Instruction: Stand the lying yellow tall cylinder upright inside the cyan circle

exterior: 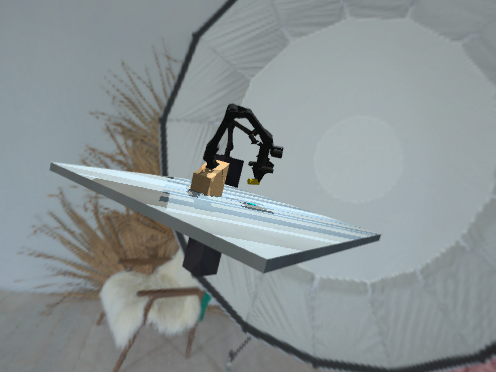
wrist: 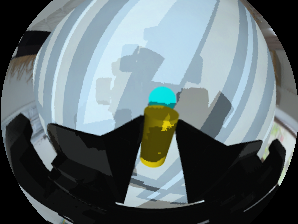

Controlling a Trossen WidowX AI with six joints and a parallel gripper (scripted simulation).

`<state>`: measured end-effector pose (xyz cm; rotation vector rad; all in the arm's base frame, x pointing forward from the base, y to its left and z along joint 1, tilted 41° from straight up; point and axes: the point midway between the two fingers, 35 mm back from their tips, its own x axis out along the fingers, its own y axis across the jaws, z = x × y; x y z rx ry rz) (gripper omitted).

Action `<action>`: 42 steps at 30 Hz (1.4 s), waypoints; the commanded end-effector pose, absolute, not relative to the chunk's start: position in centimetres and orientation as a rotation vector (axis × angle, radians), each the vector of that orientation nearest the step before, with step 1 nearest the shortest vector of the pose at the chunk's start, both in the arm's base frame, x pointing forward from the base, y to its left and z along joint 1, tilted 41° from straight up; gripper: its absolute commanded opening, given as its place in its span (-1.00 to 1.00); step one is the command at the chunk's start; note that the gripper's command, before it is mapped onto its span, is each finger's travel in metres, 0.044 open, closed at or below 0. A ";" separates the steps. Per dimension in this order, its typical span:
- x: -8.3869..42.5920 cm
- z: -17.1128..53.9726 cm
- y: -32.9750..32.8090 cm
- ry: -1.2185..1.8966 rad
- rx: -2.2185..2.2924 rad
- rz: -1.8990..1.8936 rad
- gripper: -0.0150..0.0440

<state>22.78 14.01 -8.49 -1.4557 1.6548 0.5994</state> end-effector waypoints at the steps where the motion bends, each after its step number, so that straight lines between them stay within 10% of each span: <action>1: 22.5 -8.8 13.5 1.667 -1.429 0.630 -0.14; 42: 21.9 -11.1 12.4 1.608 -1.151 0.868 -0.14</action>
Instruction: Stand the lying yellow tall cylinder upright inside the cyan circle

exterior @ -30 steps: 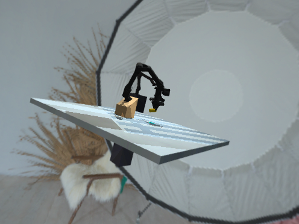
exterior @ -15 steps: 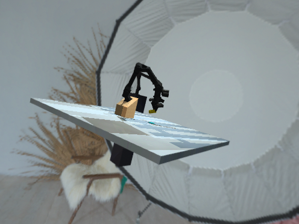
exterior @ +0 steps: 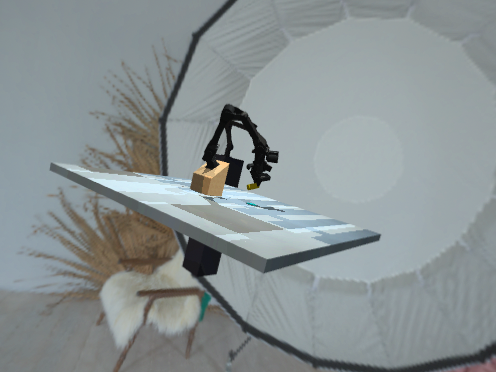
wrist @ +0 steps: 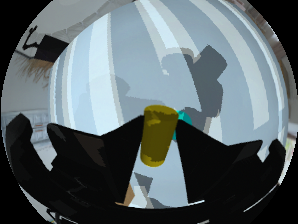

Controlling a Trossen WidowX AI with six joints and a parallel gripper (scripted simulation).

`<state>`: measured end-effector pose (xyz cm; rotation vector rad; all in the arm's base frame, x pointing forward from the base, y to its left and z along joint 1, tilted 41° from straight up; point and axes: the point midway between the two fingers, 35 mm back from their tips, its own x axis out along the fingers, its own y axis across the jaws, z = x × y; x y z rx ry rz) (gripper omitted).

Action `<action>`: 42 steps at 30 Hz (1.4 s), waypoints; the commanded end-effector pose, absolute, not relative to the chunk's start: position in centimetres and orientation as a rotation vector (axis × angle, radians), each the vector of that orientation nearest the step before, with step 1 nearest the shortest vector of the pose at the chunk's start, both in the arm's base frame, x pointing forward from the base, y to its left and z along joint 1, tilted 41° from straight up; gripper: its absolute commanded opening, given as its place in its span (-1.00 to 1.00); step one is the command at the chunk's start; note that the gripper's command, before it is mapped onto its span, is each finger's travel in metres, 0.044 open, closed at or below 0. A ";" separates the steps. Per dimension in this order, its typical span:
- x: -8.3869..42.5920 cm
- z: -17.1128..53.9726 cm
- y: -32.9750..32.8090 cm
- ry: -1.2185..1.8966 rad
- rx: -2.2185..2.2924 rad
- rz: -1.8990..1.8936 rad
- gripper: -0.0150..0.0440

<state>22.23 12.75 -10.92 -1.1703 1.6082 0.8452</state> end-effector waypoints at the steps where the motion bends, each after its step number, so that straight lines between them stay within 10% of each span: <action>1: 21.9 -11.1 12.4 1.605 -1.145 0.873 -0.14; 42: 21.8 -12.0 12.0 1.416 -0.920 1.066 -0.14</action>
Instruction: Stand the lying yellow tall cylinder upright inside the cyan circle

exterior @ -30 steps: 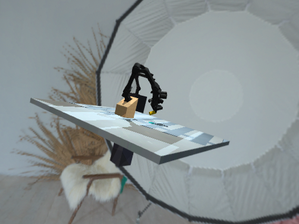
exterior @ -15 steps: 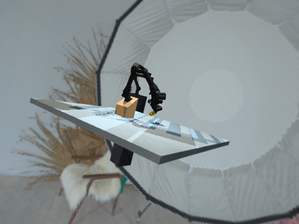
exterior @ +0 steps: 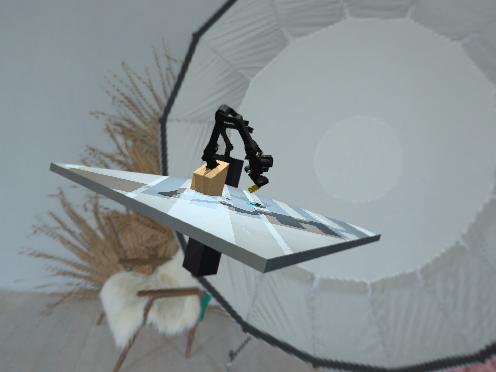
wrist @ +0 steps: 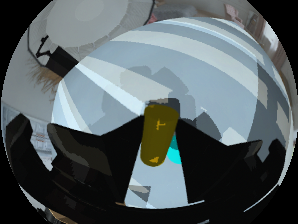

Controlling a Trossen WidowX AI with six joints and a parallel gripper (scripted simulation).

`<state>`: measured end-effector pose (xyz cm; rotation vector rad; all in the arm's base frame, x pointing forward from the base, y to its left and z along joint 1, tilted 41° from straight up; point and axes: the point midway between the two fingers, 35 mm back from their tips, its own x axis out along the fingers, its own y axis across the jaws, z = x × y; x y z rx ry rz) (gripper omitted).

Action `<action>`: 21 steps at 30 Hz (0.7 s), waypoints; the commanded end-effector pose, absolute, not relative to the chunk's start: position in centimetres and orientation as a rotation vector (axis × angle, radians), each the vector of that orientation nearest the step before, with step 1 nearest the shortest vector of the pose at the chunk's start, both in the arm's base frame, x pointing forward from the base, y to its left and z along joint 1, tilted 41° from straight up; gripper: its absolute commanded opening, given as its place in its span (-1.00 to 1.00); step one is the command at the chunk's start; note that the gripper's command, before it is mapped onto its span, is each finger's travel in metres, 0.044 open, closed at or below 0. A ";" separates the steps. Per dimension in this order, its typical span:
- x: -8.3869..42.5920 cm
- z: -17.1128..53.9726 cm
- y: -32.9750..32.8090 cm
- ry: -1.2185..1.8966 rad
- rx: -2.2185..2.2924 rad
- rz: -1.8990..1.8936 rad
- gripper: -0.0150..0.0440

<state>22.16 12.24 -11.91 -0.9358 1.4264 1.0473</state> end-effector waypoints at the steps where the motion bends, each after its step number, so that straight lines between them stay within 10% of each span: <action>1: 21.8 -12.0 12.0 1.410 -0.915 1.070 -0.14; 21: 21.9 -11.8 11.9 1.280 -0.832 1.140 -0.14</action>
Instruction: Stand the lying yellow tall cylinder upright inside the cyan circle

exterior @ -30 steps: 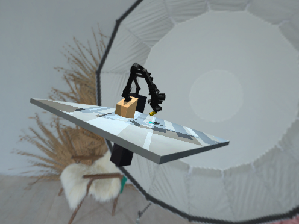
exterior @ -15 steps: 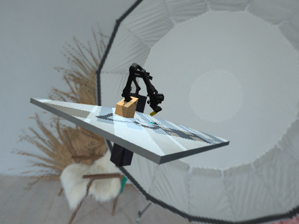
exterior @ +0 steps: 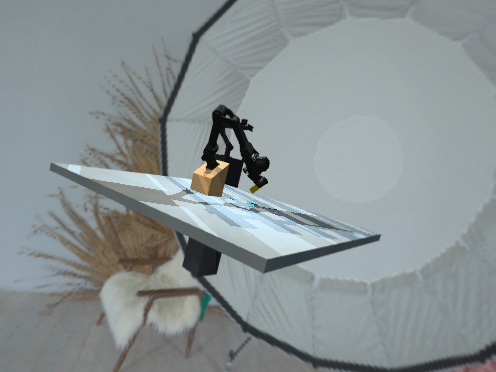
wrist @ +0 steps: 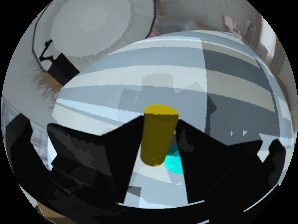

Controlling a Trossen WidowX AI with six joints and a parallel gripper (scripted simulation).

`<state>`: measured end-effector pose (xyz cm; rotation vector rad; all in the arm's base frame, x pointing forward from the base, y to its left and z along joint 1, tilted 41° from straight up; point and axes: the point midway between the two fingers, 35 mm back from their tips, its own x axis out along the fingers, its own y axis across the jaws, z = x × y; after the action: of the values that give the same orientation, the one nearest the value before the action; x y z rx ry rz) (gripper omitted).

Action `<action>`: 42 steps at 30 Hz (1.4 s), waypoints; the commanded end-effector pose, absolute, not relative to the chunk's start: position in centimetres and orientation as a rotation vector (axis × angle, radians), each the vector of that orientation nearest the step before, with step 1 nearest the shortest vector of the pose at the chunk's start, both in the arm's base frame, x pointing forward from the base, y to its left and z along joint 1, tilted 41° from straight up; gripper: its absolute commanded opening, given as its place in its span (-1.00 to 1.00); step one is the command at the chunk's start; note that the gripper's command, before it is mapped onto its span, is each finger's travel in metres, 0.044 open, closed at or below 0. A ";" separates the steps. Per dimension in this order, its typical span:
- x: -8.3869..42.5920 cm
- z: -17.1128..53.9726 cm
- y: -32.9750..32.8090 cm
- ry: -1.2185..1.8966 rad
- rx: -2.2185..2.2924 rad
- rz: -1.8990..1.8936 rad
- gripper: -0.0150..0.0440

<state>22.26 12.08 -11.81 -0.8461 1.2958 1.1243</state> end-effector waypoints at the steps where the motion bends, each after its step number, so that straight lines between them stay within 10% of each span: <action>1: 21.9 -11.8 11.9 1.273 -0.829 1.143 -0.14; 42: 22.2 -10.3 11.5 0.957 -0.723 1.233 -0.14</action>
<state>22.52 11.67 -10.45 -0.7305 0.9789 1.2238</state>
